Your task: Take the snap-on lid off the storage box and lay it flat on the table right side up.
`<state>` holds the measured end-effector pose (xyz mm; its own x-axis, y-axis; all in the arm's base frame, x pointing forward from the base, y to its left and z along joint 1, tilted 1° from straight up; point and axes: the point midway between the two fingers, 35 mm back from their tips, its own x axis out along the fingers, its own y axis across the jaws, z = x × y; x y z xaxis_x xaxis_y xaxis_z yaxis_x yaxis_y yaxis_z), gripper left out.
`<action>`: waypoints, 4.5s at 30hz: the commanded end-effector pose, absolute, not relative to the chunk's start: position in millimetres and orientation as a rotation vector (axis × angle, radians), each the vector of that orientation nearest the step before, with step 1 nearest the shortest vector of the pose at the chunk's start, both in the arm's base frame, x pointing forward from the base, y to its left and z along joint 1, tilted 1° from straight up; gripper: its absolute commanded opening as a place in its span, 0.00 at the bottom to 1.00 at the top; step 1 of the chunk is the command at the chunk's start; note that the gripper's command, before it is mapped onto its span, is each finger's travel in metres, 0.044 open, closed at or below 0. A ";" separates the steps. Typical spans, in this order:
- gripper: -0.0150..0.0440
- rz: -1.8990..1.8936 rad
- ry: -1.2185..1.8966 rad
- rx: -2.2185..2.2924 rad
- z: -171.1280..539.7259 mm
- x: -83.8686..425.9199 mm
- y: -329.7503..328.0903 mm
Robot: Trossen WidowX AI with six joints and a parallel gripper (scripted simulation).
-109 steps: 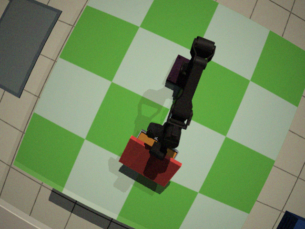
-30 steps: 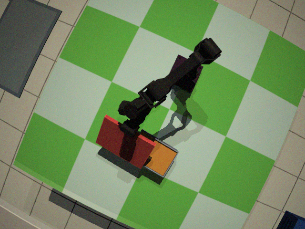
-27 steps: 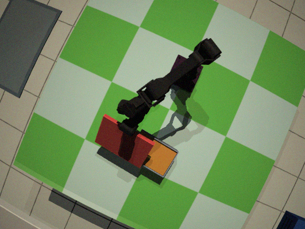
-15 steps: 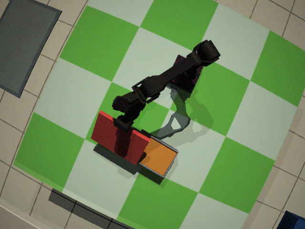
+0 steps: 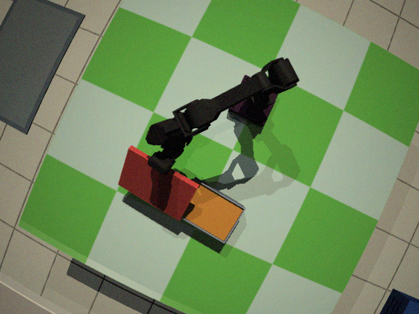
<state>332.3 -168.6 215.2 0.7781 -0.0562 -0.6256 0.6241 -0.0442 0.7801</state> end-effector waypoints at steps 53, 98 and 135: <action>0.25 -0.575 0.467 1.512 221.5 312.7 -278.1; 0.25 -0.575 0.467 1.511 184.9 311.4 -282.4; 0.25 -0.575 0.467 1.511 155.2 312.3 -282.9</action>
